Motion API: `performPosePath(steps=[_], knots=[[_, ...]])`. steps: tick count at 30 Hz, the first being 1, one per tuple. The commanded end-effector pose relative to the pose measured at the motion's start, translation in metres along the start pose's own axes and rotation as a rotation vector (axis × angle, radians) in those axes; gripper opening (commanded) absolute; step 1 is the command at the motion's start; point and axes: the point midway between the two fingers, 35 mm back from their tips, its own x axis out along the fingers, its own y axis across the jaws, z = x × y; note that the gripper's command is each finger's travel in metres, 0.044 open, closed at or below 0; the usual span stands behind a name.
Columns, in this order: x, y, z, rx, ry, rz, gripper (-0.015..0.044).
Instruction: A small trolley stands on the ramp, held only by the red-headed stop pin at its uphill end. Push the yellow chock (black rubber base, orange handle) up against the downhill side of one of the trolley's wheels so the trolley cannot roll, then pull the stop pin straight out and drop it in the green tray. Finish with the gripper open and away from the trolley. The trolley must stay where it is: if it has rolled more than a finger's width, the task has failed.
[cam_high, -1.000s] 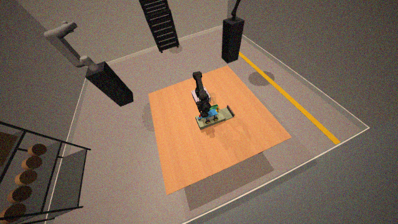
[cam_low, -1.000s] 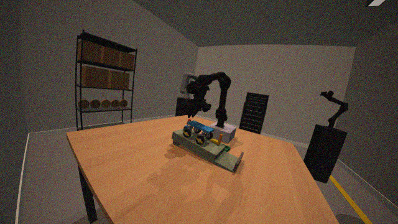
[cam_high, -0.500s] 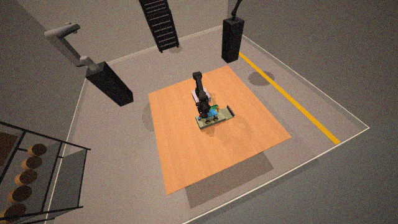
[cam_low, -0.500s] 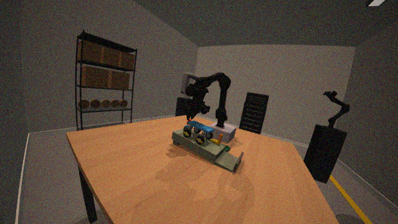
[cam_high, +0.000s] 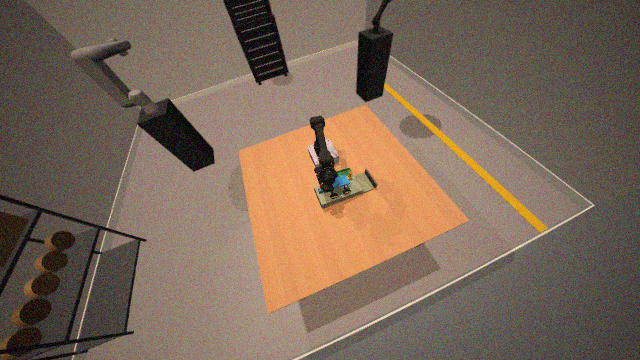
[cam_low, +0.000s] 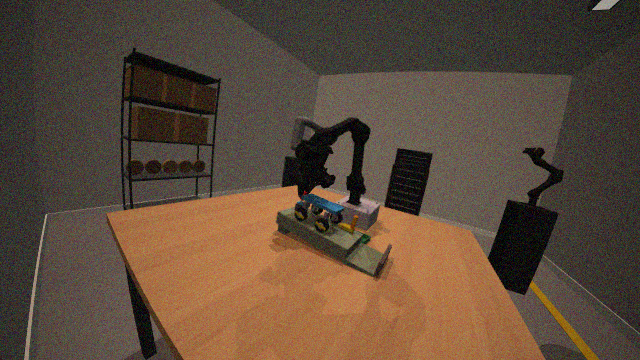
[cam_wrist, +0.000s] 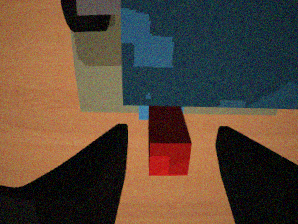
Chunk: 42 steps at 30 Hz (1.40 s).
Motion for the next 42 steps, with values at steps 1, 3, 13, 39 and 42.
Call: performPosePath(steps=[1,3,13,39,42], knots=[[0.007,0.002,0.001,-0.007,-0.003,0.008,0.019],[0.01,0.002,0.001,-0.007,-0.003,0.008,0.019],[0.017,0.002,0.001,-0.001,0.001,0.004,0.0164],[0.005,0.004,-0.001,-0.007,-0.003,0.008,0.0],[0.003,0.004,-0.001,-0.007,-0.003,0.008,0.0]])
